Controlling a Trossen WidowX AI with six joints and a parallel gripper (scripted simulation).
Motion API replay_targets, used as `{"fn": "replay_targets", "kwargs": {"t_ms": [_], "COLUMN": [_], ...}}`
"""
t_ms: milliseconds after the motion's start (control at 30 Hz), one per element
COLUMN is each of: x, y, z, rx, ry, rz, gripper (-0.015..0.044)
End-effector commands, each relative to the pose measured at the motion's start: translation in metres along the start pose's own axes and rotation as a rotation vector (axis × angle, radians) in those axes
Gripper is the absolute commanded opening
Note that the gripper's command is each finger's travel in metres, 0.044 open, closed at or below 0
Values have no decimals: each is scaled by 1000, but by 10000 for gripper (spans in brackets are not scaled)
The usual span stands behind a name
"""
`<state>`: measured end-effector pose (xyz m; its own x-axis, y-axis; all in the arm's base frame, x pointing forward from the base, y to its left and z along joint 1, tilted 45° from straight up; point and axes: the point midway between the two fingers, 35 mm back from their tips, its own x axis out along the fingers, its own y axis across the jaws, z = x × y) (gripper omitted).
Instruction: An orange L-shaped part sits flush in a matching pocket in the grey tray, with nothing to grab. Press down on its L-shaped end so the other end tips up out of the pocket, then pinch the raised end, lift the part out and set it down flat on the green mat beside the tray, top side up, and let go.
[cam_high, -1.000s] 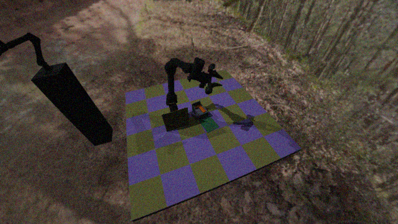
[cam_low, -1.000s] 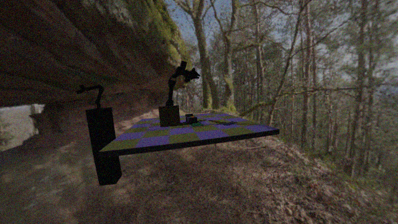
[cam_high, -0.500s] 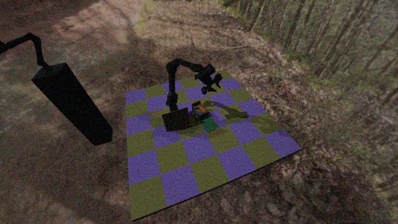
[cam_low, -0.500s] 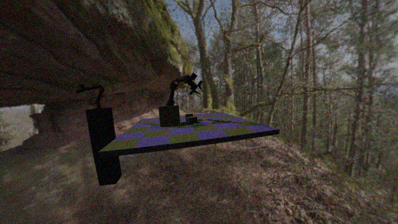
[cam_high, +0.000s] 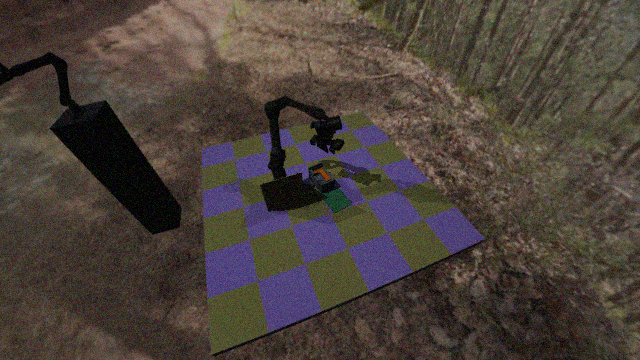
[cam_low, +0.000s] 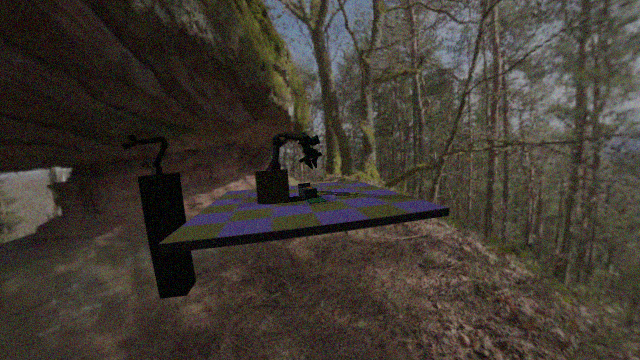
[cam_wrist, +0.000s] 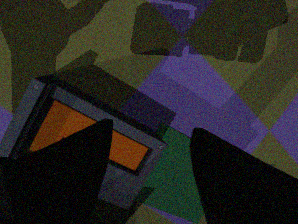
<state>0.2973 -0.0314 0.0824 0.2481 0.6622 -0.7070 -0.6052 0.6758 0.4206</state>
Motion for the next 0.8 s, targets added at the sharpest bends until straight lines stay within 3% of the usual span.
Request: {"fn": "replay_targets", "kwargs": {"t_ms": [0,500,767], "x": [25,31,98], "y": [69,87,101], "z": [-20,-27,-42], "rx": [362,453,453], "ry": [198,260,258], "rz": [127,147,149], "gripper": [180,180,180]}}
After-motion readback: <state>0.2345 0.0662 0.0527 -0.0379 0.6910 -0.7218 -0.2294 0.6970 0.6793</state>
